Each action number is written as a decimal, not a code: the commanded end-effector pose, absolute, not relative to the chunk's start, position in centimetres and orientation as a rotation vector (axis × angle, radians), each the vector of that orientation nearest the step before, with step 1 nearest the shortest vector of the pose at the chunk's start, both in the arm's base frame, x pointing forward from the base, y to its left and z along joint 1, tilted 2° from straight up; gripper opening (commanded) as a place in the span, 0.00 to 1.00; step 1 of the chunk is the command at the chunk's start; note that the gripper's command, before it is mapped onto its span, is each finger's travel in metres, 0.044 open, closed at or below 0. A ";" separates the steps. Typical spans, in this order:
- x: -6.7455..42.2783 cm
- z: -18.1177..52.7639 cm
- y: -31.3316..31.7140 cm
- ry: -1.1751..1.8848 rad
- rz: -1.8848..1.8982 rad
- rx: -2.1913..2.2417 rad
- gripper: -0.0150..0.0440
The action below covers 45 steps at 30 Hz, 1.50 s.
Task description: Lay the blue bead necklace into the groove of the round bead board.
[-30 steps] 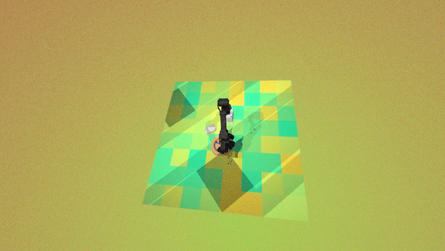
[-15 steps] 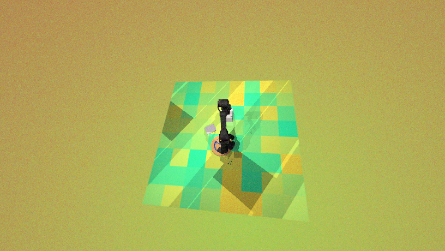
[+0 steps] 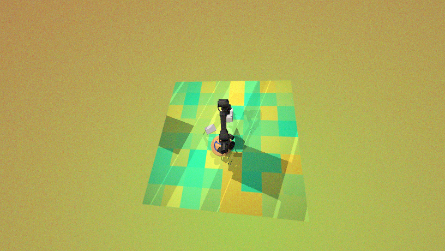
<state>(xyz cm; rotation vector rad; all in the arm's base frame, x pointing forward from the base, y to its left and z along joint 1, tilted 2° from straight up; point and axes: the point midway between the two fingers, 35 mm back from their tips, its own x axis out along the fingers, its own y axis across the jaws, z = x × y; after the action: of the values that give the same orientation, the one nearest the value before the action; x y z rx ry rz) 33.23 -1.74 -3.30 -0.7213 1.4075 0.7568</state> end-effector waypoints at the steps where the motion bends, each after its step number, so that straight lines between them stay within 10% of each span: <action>1: 33.2 -3.2 -1.7 1.407 0.756 -0.722 0.25; 45: 32.9 -3.5 -0.3 1.405 0.762 -0.724 0.25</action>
<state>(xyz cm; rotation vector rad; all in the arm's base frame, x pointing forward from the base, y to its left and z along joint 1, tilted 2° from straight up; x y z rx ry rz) 32.94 -0.34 -3.09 -0.7285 1.4021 0.7625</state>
